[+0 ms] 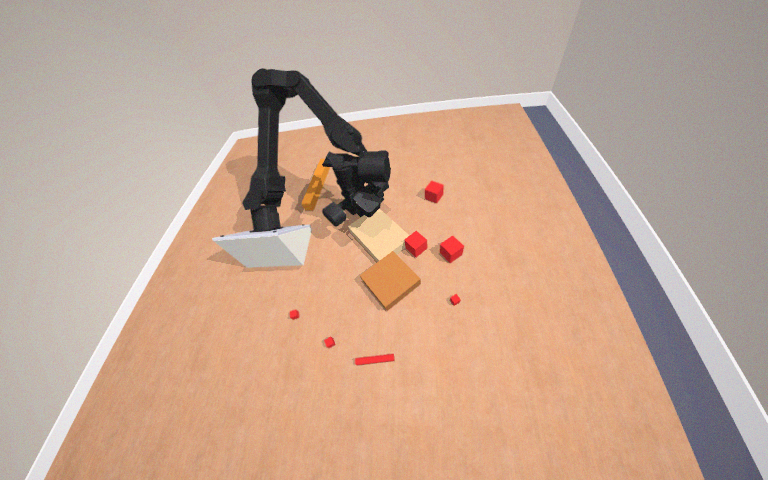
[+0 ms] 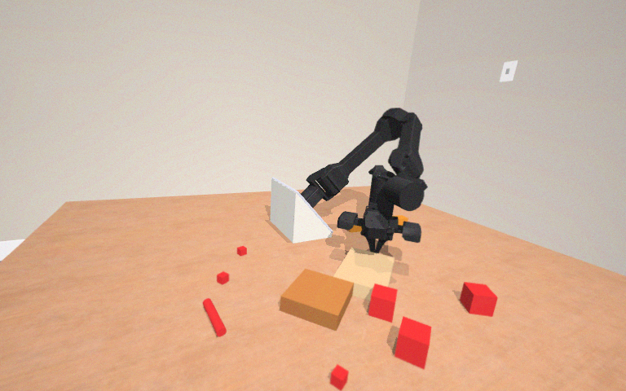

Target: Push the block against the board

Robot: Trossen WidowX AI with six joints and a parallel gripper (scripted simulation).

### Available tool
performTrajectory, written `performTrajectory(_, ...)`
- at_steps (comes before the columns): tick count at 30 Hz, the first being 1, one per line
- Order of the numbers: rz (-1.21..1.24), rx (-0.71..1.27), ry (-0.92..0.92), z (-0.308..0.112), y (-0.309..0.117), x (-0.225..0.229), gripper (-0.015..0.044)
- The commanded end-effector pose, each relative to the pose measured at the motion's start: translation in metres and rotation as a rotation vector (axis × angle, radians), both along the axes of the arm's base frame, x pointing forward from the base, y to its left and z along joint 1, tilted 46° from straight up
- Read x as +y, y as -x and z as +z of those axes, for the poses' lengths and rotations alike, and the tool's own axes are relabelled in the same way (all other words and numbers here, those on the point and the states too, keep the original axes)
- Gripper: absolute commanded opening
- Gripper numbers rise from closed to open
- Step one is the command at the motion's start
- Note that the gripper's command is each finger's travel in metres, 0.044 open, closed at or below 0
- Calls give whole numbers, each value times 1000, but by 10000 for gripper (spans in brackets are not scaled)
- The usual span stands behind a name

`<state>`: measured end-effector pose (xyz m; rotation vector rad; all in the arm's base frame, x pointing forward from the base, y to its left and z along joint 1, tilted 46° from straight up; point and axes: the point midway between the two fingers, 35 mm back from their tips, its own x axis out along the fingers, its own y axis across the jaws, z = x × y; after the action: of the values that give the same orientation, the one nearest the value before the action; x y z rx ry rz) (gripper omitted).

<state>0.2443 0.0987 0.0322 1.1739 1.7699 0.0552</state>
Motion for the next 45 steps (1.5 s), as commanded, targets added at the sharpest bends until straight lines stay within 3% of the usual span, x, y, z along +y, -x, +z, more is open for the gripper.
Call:
performTrajectory(1, 3, -5, 10, -5, -4, -3, 0)
performTrajectory(45, 4, -6, 9, -30, -31, -23, 0)
